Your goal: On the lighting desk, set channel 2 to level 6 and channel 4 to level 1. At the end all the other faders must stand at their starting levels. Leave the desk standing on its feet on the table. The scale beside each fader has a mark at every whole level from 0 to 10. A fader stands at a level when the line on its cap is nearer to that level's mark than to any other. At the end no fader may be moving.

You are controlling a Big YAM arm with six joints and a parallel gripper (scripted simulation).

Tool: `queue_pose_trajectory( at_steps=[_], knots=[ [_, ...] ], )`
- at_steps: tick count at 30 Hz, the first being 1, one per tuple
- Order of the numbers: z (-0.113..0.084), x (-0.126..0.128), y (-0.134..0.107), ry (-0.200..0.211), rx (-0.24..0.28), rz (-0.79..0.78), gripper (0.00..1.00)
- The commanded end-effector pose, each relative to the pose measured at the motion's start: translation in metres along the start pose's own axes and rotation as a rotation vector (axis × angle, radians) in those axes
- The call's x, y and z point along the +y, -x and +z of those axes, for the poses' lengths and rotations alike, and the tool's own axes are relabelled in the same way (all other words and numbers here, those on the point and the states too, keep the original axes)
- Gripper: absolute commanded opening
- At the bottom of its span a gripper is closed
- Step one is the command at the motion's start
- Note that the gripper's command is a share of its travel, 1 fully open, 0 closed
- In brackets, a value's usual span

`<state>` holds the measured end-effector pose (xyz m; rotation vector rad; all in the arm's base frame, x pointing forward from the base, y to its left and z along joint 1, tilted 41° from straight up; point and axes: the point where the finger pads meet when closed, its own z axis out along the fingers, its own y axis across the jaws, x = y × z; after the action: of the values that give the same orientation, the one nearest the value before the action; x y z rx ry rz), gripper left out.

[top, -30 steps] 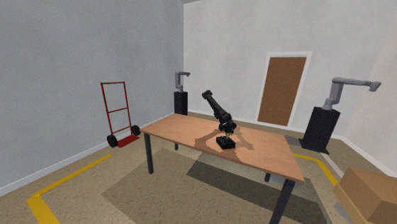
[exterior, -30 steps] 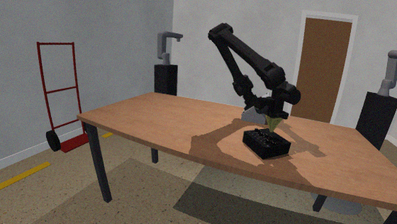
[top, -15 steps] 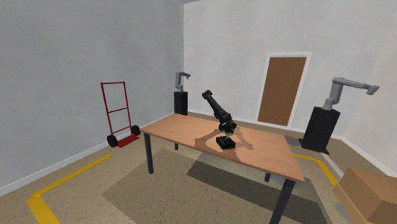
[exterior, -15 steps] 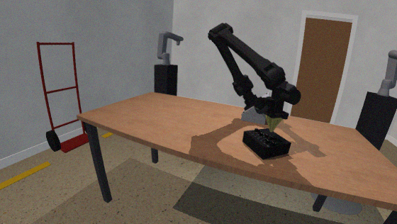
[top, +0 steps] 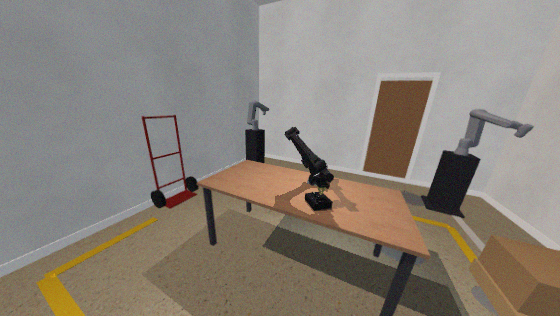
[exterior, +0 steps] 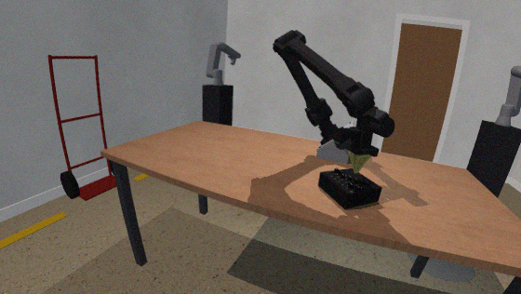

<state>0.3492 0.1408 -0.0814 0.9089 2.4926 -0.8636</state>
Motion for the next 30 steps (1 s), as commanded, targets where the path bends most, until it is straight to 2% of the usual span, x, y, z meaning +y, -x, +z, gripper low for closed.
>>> queue_pose_trajectory(
  at_steps=[1,30],
  knots=[
    [0.0042,0.0051,-0.0014,-0.001,0.002,0.017,0.0],
    [0.0019,0.008,-0.0019,0.005,0.0,0.017,0.0]
  ],
)
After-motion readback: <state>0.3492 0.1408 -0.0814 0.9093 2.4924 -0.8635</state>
